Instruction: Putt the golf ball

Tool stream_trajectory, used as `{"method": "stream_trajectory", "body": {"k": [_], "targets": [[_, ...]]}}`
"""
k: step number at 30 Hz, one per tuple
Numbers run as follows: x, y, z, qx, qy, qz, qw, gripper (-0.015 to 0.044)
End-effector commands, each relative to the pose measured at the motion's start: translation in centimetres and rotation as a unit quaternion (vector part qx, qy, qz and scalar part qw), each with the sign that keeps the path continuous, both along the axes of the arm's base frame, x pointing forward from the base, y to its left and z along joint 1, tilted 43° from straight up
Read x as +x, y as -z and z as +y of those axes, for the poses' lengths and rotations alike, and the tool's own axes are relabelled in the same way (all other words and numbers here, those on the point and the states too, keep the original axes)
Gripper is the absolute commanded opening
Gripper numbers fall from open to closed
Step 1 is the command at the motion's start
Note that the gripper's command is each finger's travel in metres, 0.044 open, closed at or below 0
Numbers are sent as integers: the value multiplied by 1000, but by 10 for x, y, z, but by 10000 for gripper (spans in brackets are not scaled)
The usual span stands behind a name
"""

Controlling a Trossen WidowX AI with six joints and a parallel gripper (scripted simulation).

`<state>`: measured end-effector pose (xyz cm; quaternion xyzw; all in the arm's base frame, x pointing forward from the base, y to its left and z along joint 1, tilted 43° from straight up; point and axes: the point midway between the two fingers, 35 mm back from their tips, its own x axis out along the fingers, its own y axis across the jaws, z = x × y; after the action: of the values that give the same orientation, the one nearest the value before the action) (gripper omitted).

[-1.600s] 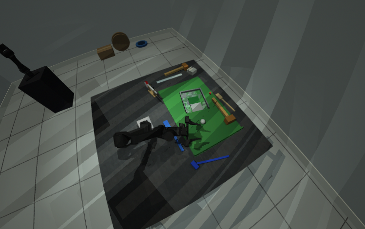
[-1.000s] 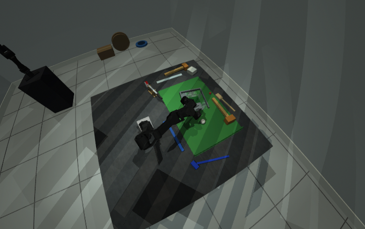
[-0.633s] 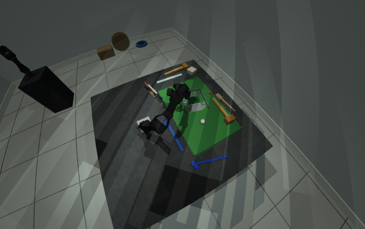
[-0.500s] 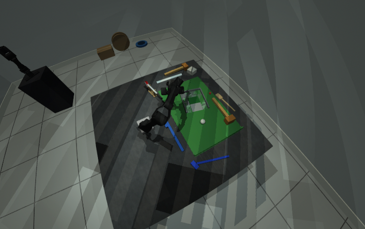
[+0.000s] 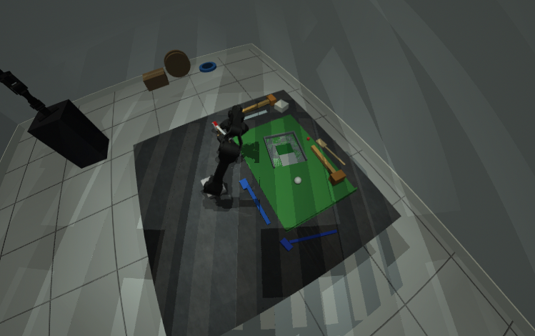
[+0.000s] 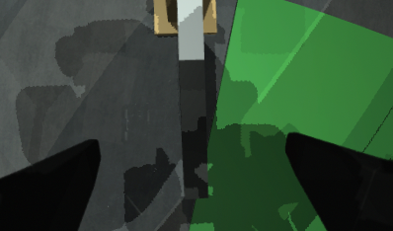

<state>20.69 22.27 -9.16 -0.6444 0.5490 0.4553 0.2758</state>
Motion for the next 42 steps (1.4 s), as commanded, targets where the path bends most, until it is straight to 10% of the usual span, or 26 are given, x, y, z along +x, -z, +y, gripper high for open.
{"method": "stream_trajectory", "body": {"k": [1,34,42], "targets": [[1,7,-4,-3,-7,1,1000,440],[5,50,-43,-4,-7,1,1000,440],[5,48,-41,-3,-3,1,1000,230]]}}
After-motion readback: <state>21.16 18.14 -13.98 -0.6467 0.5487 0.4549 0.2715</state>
